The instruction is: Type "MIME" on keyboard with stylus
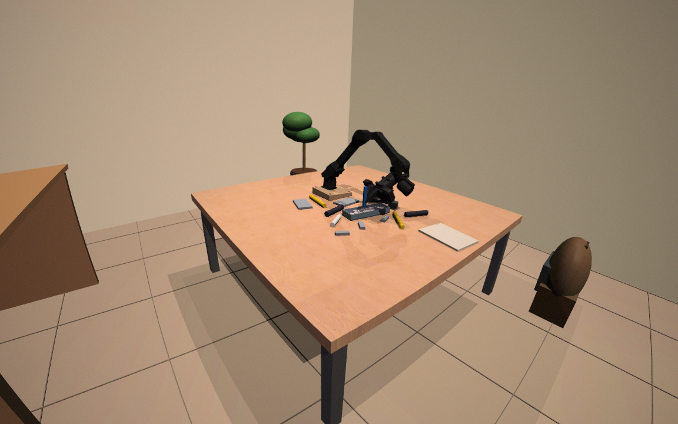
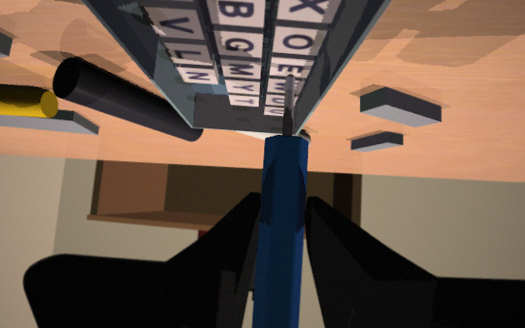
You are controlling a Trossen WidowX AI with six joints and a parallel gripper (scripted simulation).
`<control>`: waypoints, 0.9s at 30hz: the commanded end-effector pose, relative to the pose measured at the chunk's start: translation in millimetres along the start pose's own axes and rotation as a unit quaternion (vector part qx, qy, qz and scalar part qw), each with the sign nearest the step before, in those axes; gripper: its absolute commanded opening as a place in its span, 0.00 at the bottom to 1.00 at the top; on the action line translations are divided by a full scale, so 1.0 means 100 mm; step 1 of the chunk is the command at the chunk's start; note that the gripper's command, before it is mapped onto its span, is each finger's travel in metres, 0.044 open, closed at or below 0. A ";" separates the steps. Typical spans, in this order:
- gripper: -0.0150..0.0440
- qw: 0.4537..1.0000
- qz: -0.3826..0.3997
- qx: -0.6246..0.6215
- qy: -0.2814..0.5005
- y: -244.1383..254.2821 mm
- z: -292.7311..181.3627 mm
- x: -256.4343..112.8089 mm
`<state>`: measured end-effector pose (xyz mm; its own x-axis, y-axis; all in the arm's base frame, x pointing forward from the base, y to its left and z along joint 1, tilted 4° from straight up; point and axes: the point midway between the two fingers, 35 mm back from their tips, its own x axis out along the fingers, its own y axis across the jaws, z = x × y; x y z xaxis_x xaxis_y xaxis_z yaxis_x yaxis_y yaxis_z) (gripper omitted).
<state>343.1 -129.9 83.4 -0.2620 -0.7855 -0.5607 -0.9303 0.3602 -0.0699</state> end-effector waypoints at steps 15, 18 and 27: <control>0.39 1.000 0.002 -0.003 0.000 0.01 0.08 0.05; 0.39 1.000 0.002 -0.003 0.000 0.01 0.06 0.04; 0.39 1.000 0.002 -0.002 0.000 0.01 -0.02 -0.01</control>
<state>342.7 -129.6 78.8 -0.2636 -0.7857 -0.5597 -0.9309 0.3593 -0.0659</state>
